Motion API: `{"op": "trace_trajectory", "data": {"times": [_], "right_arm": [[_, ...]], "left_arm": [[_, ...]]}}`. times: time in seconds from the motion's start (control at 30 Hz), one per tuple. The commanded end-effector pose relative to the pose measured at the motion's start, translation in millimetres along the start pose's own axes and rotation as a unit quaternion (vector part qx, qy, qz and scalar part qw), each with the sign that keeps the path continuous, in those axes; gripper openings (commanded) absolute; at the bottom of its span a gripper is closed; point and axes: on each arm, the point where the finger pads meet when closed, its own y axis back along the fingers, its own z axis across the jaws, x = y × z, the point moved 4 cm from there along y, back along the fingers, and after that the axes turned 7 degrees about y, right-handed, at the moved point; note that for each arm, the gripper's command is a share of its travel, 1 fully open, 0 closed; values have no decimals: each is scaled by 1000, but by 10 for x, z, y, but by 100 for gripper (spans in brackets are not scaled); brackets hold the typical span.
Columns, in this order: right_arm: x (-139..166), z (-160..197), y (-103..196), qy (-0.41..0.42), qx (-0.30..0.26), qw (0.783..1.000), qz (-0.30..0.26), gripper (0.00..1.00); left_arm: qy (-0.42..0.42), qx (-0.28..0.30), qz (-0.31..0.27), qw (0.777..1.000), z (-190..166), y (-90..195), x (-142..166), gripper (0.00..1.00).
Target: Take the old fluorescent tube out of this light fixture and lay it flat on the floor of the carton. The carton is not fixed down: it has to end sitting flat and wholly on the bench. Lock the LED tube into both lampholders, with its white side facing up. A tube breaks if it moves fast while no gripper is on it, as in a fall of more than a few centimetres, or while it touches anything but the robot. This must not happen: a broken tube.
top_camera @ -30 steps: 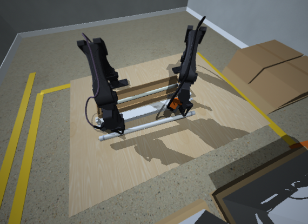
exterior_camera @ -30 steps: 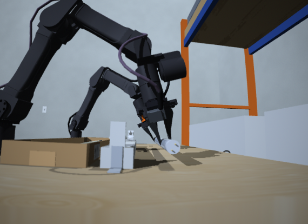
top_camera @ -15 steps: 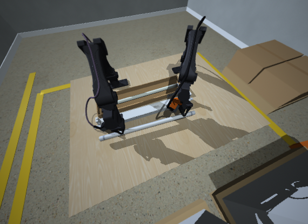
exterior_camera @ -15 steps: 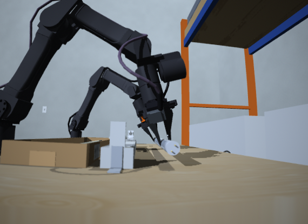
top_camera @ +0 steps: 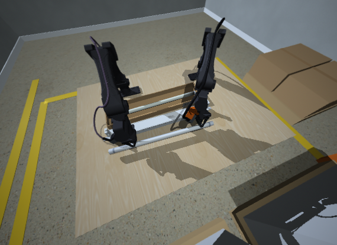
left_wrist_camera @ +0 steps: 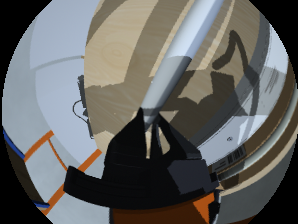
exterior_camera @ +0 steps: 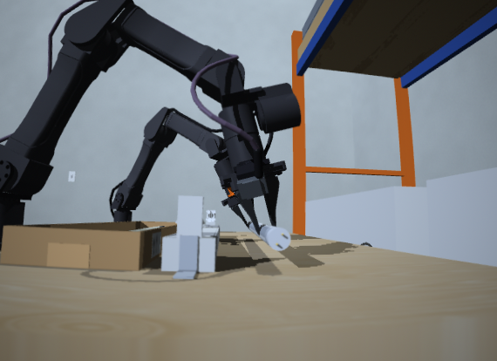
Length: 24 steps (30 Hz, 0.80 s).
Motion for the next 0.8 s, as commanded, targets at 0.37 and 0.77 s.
{"op": "trace_trajectory", "data": {"times": [0.37,0.77], "right_arm": [[-2,90,91,1,-5,1000,-9,11],[3,124,189,2,-17,1000,-11,11]], "left_arm": [[12,-39,-22,999,220,229,-107,11],[11,-37,-22,999,212,215,-110,11]]}}
